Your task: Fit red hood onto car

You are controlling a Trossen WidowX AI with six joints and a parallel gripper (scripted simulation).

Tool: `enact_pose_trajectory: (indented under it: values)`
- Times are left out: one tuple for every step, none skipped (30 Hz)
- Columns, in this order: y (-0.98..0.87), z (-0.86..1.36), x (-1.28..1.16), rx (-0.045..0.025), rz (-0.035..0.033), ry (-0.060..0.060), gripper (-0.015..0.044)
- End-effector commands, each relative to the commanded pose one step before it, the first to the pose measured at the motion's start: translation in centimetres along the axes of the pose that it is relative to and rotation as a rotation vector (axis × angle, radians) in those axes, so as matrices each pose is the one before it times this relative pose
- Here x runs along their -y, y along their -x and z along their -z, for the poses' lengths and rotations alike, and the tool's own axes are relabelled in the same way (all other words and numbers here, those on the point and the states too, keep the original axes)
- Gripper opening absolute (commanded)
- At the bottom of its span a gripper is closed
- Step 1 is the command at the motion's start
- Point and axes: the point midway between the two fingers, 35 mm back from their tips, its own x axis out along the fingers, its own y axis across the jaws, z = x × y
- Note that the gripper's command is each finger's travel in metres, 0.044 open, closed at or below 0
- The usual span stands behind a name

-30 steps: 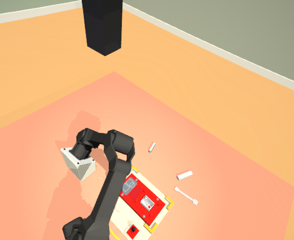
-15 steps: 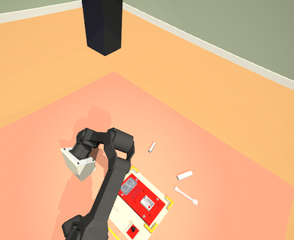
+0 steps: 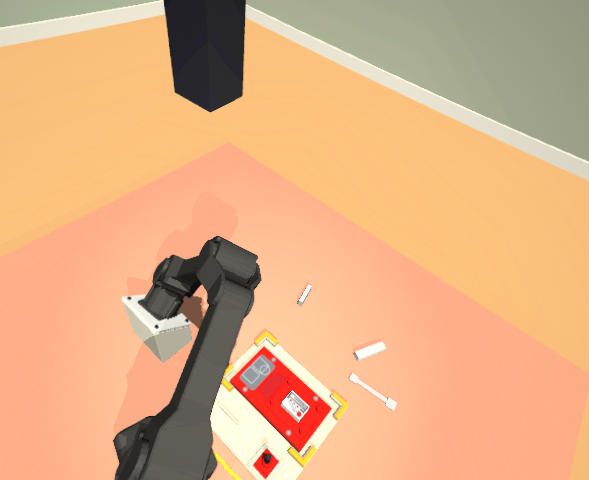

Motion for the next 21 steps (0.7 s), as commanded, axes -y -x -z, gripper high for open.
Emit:
enact_pose_trajectory:
  values:
    - [0.000, 0.000, 0.000, 0.00000, 0.00000, 0.0000, 0.0000]
    - [0.000, 0.000, 0.000, 0.00000, 0.00000, 0.0000, 0.0000]
    - [0.000, 0.000, 0.000, 0.00000, 0.00000, 0.0000, 0.0000]
    - [0.000, 0.000, 0.000, 0.00000, 0.00000, 0.0000, 0.0000]
    - [0.000, 0.000, 0.000, 0.00000, 0.00000, 0.0000, 0.0000]
    - [0.000, 0.000, 0.000, 0.00000, 0.00000, 0.0000, 0.0000]
    - [0.000, 0.000, 0.000, 0.00000, 0.00000, 0.0000, 0.0000]
    - [0.000, 0.000, 0.000, 0.00000, 0.00000, 0.0000, 0.0000]
    - [0.000, 0.000, 0.000, 0.00000, 0.00000, 0.0000, 0.0000]
    - [0.000, 0.000, 0.000, 0.00000, 0.00000, 0.0000, 0.0000]
    - [0.000, 0.000, 0.000, 0.00000, 0.00000, 0.0000, 0.0000]
    - [0.000, 0.000, 0.000, 0.00000, 0.00000, 0.0000, 0.0000]
    - [0.000, 0.000, 0.000, 0.00000, 0.00000, 0.0000, 0.0000]
    - [0.000, 0.000, 0.000, 0.00000, 0.00000, 0.0000, 0.0000]
    - [-0.094, 0.009, -0.069, 0.00006, -0.00028, 0.0000, 0.0026]
    - [-0.283, 0.026, -0.210, 0.00019, -0.00084, 0.0001, 0.0053]
    - [-0.470, 0.037, -0.359, 0.00032, -0.00140, 0.0001, 0.0079]
    - [-0.572, 0.034, -0.453, 0.00040, -0.00172, 0.0001, 0.0105]
    - [-0.570, 0.021, -0.469, 0.00040, -0.00173, 0.0001, 0.0131]
    - [-0.567, 0.008, -0.485, 0.00041, -0.00175, 0.0001, 0.0157]
    - [-0.564, -0.005, -0.501, 0.00042, -0.00176, 0.0001, 0.0184]
